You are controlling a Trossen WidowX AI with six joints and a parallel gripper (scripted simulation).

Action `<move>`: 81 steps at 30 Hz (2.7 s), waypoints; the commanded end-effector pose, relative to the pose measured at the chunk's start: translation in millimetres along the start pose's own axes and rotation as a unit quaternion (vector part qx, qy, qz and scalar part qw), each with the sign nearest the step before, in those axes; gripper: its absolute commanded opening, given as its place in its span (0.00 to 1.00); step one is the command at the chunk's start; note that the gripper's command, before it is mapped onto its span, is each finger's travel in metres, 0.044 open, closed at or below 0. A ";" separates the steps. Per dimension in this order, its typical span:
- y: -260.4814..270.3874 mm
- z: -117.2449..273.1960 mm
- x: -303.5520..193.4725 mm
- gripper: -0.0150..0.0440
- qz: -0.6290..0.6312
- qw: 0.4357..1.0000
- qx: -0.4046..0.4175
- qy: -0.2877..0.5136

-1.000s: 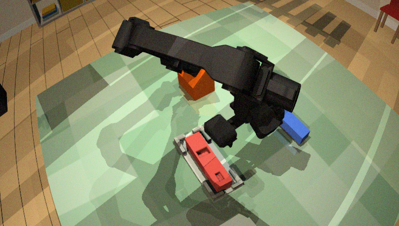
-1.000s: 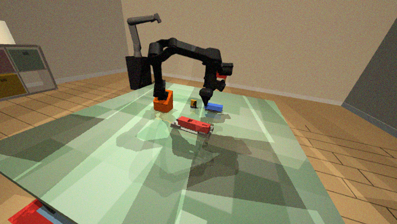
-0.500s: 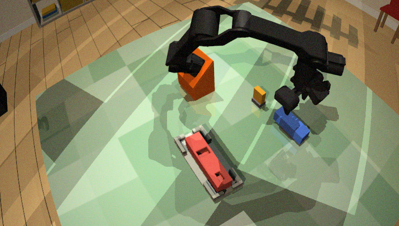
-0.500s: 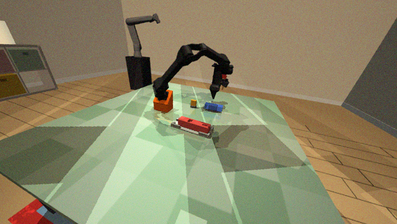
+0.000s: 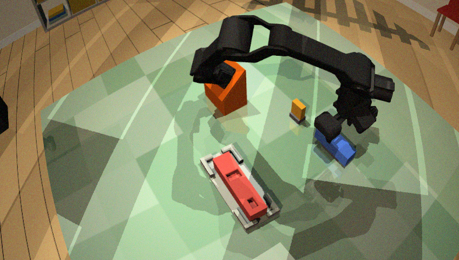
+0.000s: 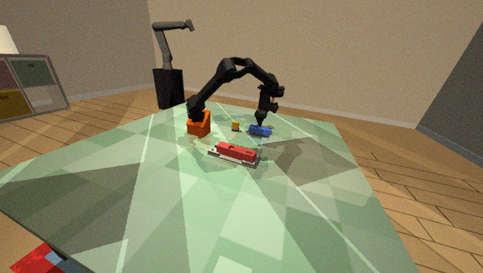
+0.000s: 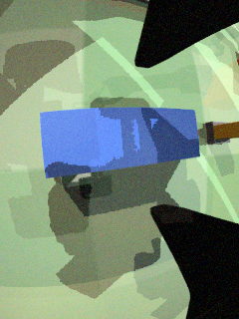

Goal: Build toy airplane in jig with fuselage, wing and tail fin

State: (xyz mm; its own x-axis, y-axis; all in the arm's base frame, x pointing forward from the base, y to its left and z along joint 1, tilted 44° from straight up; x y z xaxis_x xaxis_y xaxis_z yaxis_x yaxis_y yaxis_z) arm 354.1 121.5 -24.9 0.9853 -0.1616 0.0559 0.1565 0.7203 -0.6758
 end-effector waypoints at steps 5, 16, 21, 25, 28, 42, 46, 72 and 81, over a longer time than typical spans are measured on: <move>-0.8 -13.7 0.1 1.00 0.003 1.000 -0.003 -0.001; -0.8 -31.7 0.5 1.00 0.003 1.000 -0.003 -0.001; -1.0 -39.8 0.4 1.00 0.003 1.000 -0.003 -0.001; -1.2 -46.3 0.2 1.00 0.003 1.000 -0.003 -0.001; -1.4 -50.8 0.0 1.00 0.003 1.000 -0.004 -0.001; -1.4 -51.8 -0.1 0.57 0.003 1.000 -0.004 -0.001; -1.4 -51.8 -0.1 0.49 0.003 1.000 -0.004 -0.001; 1.2 12.2 6.2 0.25 0.001 1.000 0.002 0.005; 1.4 41.4 4.5 0.25 0.002 1.000 0.001 0.003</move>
State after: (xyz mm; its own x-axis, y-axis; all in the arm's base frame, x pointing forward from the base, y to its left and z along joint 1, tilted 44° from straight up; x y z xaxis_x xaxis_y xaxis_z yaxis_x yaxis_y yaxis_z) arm 361.1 142.0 -2.1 0.9861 -0.1614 0.0396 0.1448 0.7177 -0.6811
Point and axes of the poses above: the point midway between the two fingers, 35 mm back from their tips, its own z axis back along the fingers, its own y axis across the jaws, x = y × z, the point moved 8 cm from there along z, back along the fingers, and after that the axes turned 5 degrees about -z, right-handed, at the moved point
